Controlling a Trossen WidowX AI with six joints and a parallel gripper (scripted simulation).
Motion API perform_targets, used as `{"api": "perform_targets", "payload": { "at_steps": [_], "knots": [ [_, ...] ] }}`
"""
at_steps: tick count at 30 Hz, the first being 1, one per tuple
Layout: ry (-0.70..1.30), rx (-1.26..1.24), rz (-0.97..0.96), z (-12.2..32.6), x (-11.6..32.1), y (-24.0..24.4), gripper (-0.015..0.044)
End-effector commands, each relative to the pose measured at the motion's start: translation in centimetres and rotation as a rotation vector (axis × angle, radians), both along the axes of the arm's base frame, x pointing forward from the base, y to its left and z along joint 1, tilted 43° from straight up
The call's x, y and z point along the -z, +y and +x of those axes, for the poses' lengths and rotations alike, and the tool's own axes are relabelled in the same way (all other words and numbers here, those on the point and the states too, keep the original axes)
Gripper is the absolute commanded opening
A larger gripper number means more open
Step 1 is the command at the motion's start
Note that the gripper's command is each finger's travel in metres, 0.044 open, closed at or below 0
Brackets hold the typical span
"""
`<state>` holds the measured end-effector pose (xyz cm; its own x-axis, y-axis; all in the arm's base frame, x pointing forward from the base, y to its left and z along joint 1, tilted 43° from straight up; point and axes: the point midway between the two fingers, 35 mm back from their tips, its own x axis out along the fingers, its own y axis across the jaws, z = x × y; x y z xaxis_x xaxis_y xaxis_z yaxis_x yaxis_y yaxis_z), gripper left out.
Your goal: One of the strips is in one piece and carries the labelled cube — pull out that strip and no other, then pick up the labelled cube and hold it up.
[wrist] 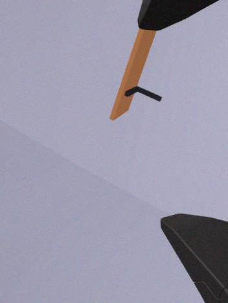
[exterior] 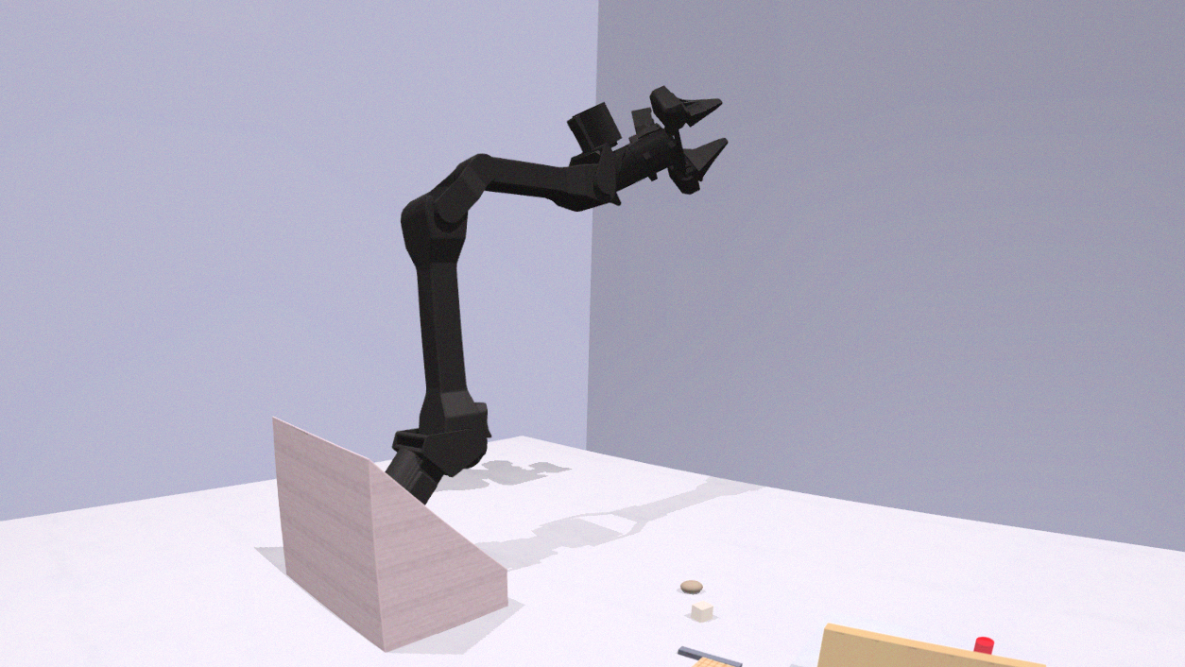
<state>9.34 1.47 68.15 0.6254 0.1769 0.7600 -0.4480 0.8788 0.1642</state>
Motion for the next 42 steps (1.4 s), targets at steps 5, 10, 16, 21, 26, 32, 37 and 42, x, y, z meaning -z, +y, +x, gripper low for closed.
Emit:
{"api": "perform_targets", "payload": {
  "at_steps": [5, 10, 16, 21, 26, 32, 37, 42],
  "knots": [
    [-0.035, 0.072, -0.109, 0.3, 1.0, 3.8, 0.0400],
    [-0.080, 0.112, -0.243, 1.8, 2.8, 9.1, 0.0400],
    [-0.072, 0.148, -0.425, 6.2, 6.8, 14.6, 0.0400],
    [-0.005, 0.151, -0.569, 11.5, 11.6, 17.4, 0.0400],
    [0.127, 0.121, -0.695, 17.6, 17.8, 18.3, 0.0400],
    [0.353, 0.062, -0.779, 24.2, 26.3, 16.1, 0.0400],
    [0.581, 0.000, -0.778, 28.2, 33.8, 12.1, 0.0400],
    [0.822, -0.070, -0.702, 30.1, 41.1, 7.1, 0.0400]
  ]
}}
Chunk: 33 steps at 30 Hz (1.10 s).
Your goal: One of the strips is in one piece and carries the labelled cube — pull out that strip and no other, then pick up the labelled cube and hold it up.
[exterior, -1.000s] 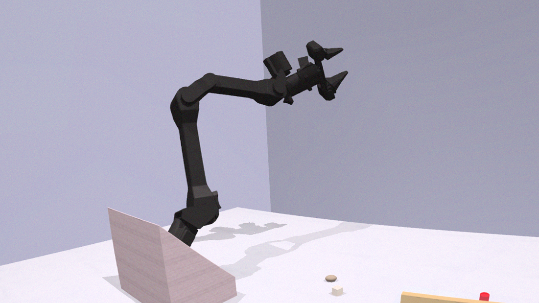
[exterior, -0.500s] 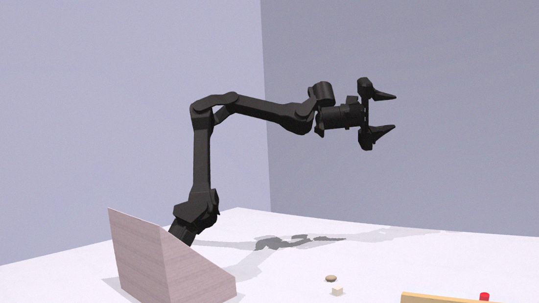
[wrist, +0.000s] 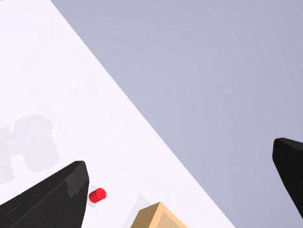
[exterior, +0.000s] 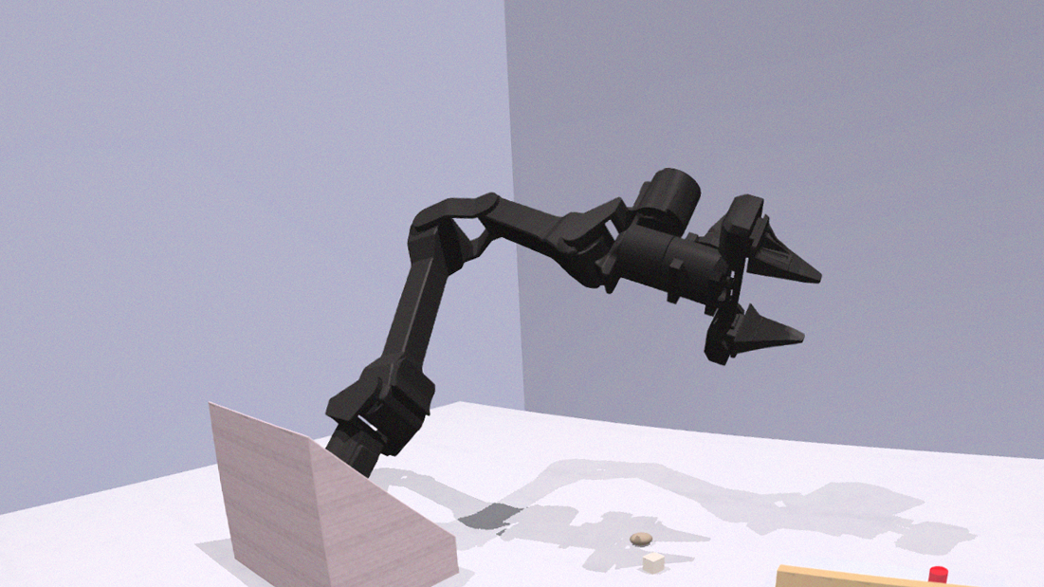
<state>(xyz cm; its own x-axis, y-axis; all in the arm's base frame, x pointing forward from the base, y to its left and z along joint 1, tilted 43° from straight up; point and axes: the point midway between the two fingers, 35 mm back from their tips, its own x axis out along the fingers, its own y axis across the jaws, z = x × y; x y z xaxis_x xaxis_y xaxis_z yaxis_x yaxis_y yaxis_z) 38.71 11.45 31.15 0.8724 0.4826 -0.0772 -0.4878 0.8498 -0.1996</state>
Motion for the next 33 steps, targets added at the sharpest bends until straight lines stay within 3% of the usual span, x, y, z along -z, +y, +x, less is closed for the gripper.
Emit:
{"api": "perform_targets", "payload": {
  "at_steps": [1, 8, 15, 30, 33],
  "knots": [
    [0.183, 0.040, 0.069, 0.9, 5.5, -4.0, 0.0400],
    [0.503, 0.138, 0.289, -0.5, 14.5, -11.2, 0.0400],
    [0.793, 0.255, 0.666, -5.5, 22.1, -17.2, 0.0400],
    [0.815, 0.265, 0.707, -6.0, 22.6, -17.6, 0.0400],
    [0.854, 0.266, 0.677, -5.1, 23.2, -18.0, 0.0321]
  ]
}}
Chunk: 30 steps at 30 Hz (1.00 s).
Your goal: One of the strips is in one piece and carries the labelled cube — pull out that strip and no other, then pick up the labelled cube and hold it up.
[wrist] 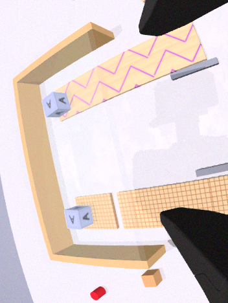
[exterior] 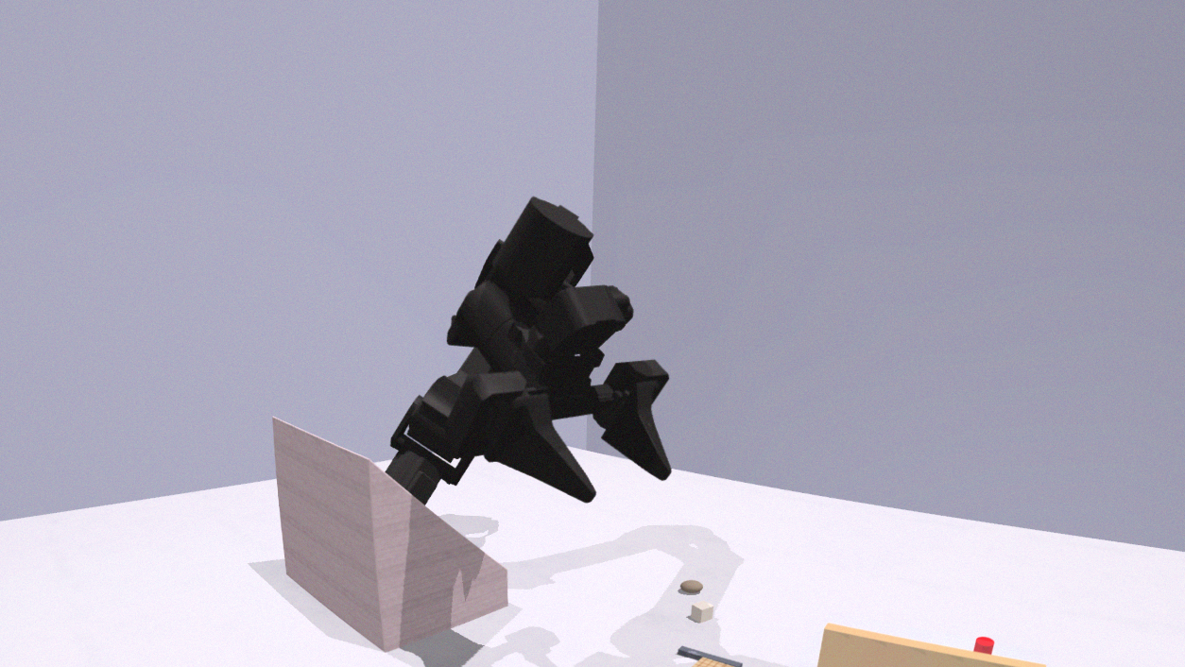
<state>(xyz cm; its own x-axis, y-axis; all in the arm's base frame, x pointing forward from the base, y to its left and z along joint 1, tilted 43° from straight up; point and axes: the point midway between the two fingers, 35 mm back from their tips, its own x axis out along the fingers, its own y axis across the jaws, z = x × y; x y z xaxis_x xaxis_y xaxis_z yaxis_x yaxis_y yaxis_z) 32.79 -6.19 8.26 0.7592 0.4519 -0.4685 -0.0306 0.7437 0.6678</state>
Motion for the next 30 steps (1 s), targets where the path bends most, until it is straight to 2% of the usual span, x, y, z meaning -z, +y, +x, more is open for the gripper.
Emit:
{"api": "perform_targets", "payload": {
  "at_steps": [1, 12, 24, 30],
  "knots": [
    [0.046, -0.036, -0.028, 1.4, 0.8, -0.6, 0.0295],
    [0.313, -0.295, -0.117, 6.3, 6.7, -1.7, 0.0006],
    [0.571, -0.716, -0.106, 7.1, 14.4, -0.2, 0.0000],
    [0.583, -0.744, -0.101, 6.9, 14.8, 0.0, 0.0000]
  ]
}}
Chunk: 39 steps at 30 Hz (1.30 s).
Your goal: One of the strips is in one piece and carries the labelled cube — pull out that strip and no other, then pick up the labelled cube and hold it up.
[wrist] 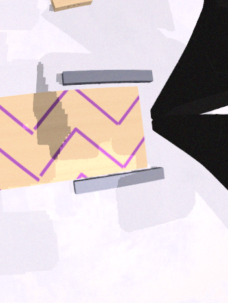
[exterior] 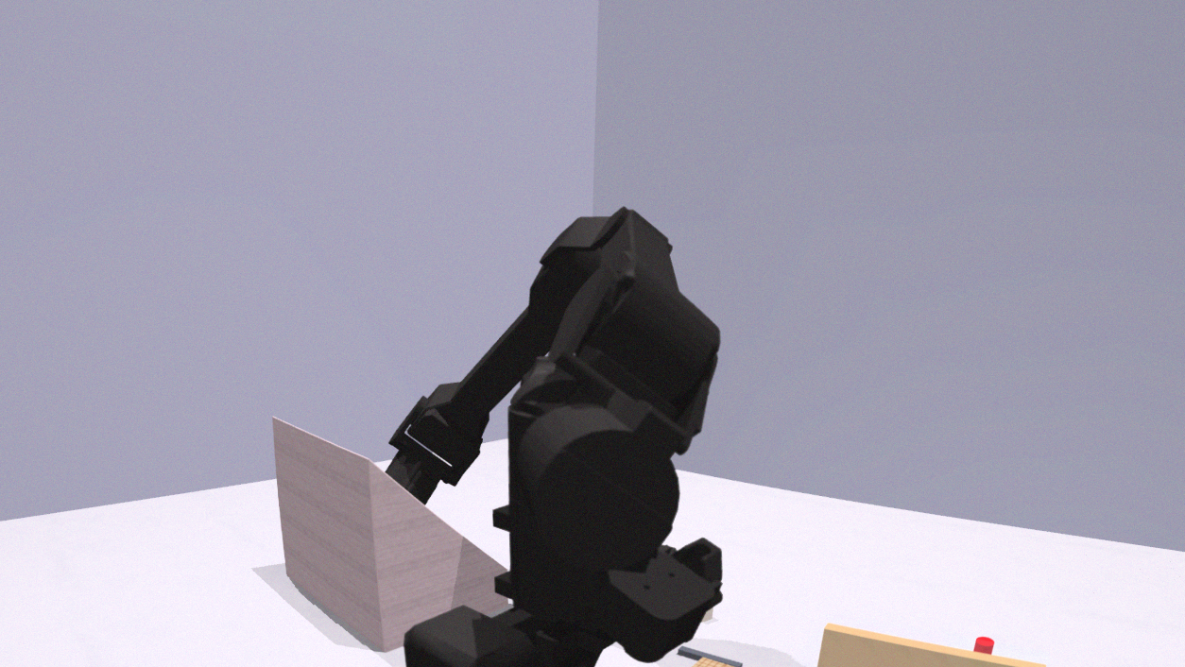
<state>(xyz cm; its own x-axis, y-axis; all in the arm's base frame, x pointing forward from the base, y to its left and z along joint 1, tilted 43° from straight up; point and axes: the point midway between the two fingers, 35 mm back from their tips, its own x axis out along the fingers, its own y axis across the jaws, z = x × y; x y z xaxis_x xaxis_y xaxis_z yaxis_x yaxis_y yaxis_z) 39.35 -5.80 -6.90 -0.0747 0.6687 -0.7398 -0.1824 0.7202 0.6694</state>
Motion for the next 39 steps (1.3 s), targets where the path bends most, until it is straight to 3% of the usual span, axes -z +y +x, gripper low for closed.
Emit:
{"api": "perform_targets", "payload": {
  "at_steps": [1, 39],
  "knots": [
    [-0.014, -0.013, -0.008, 0.4, -0.3, -0.3, 0.0000],
    [-0.015, -0.013, -0.006, 0.1, 4.3, 3.8, 0.0000]
  ]
}}
